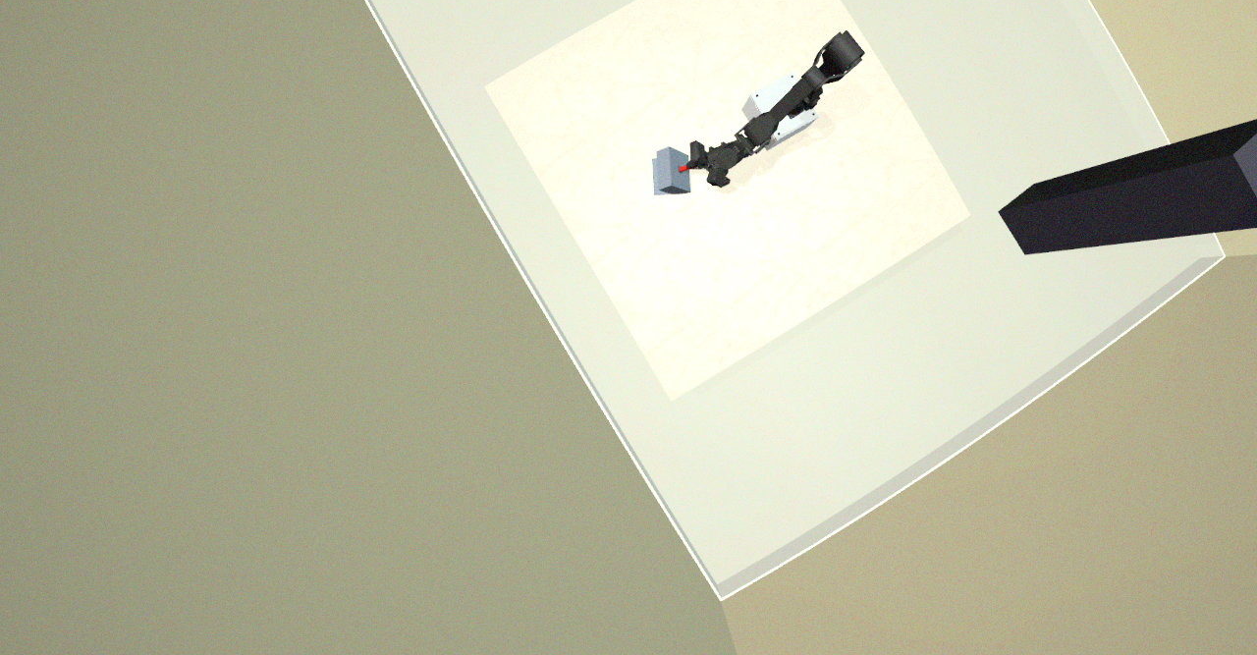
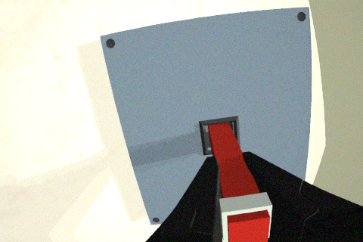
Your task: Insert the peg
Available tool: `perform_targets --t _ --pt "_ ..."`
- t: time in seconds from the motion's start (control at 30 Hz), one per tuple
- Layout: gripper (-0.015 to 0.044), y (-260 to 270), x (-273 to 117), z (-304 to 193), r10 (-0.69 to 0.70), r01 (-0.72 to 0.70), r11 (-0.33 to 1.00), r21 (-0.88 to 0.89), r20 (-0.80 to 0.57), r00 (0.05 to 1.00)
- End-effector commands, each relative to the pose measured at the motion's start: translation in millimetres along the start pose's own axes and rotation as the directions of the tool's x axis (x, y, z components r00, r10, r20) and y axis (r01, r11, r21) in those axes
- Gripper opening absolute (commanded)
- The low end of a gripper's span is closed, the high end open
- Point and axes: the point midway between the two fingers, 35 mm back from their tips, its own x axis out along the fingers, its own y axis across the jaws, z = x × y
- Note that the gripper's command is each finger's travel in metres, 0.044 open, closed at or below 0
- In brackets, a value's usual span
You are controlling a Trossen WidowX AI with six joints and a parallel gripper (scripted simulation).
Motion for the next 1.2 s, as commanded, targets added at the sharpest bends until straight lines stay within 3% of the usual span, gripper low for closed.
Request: perform_targets --t 0.0,0.97,1.17 --pt "0.0 0.3 2.9 0.8 0.002 -0.002 1.0 -0.007 0.004 1.0" --pt "0.0 0.3 11.9 0.1 0.001 -0.001 1.0 0.0 -0.001 1.0" --pt "0.0157 0.3 11.9 0.1 0.001 -0.001 1.0 0.0 -0.001 1.0"
